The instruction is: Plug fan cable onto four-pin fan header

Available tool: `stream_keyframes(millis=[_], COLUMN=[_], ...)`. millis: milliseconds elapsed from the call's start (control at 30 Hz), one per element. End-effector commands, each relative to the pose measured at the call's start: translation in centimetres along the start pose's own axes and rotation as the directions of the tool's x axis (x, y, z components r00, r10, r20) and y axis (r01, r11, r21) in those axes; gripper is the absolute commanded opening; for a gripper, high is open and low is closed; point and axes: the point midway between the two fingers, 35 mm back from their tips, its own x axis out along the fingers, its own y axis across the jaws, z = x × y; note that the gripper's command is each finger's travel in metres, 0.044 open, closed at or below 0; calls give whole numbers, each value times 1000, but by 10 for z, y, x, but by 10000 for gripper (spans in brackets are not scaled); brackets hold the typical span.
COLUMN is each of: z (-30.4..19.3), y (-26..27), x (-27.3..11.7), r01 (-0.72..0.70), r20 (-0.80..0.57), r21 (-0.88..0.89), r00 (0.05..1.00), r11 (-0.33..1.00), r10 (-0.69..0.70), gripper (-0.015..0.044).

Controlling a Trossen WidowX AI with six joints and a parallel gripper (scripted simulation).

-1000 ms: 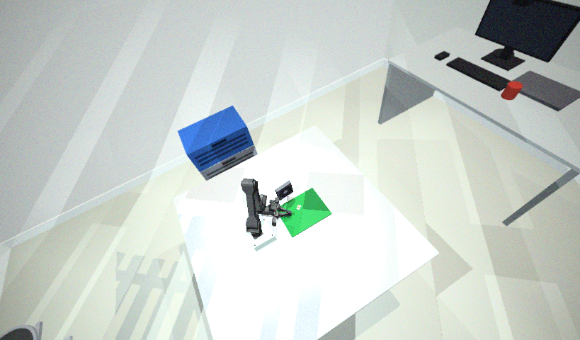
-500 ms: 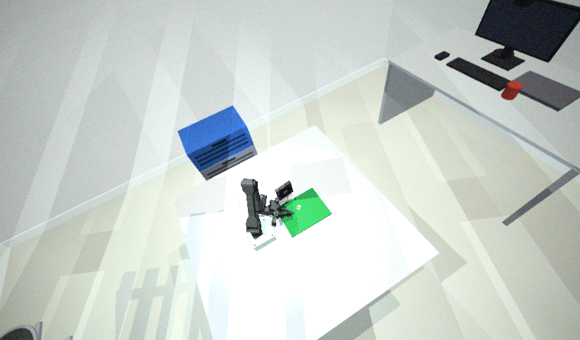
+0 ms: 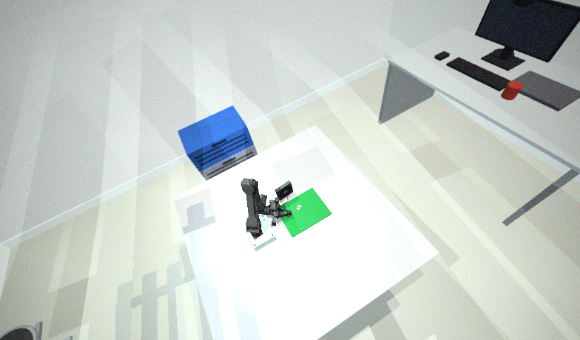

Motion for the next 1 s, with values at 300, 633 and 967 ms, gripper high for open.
stream_keyframes(millis=[300, 633, 967], z=[0, 0, -5], y=[0, 0, 4], x=[0, 0, 6], r01=[0, 0, 27], r20=[0, 0, -67], r21=[0, 0, -32], r00=[1000, 1000, 997], r11=[1000, 1000, 999], r10=[0, 0, -29], gripper=[140, 140, 298])
